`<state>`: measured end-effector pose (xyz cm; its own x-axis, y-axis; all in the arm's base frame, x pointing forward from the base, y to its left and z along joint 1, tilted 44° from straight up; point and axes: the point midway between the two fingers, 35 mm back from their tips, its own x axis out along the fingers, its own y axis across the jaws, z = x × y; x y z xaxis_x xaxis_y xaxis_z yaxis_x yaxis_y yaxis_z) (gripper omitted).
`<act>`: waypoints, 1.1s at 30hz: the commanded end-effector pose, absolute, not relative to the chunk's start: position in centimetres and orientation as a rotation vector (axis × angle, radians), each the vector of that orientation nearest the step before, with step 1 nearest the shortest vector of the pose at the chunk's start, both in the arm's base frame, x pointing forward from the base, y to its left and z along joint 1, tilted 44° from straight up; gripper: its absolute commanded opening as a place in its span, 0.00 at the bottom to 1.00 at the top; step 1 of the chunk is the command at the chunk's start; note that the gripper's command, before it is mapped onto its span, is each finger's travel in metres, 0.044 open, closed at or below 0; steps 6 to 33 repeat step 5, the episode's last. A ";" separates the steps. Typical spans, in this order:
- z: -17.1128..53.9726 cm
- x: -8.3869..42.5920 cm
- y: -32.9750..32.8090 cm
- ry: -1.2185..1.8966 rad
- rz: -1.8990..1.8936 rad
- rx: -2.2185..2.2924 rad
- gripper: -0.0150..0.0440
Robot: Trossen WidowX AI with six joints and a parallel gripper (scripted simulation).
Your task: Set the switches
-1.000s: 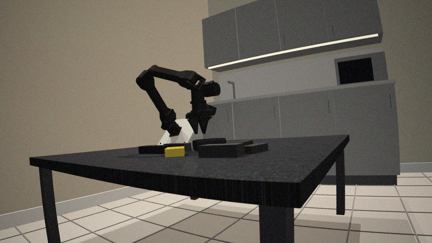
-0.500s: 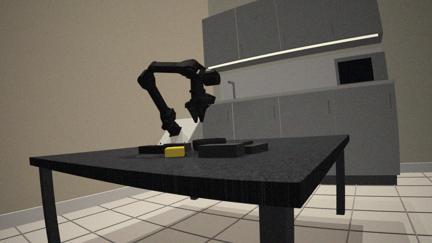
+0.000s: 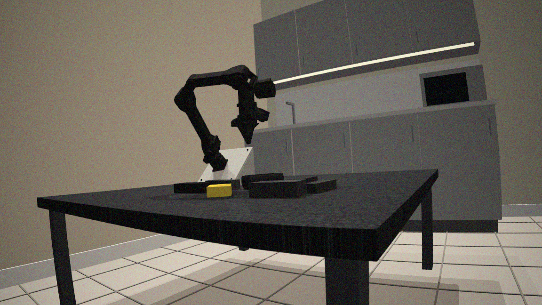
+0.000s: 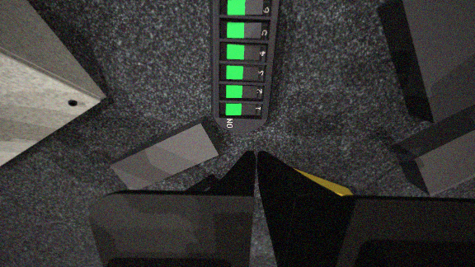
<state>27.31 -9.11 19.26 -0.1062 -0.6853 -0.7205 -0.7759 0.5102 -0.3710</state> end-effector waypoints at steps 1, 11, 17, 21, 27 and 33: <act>19.4 27.4 -9.0 1.829 0.120 -1.210 0.25; 19.4 27.4 -9.0 1.829 0.120 -1.210 0.25; 19.4 27.4 -9.0 1.829 0.120 -1.210 0.25; 19.4 27.4 -9.0 1.829 0.120 -1.210 0.25; 19.4 27.4 -9.0 1.829 0.120 -1.210 0.25; 19.4 27.4 -9.0 1.829 0.120 -1.210 0.25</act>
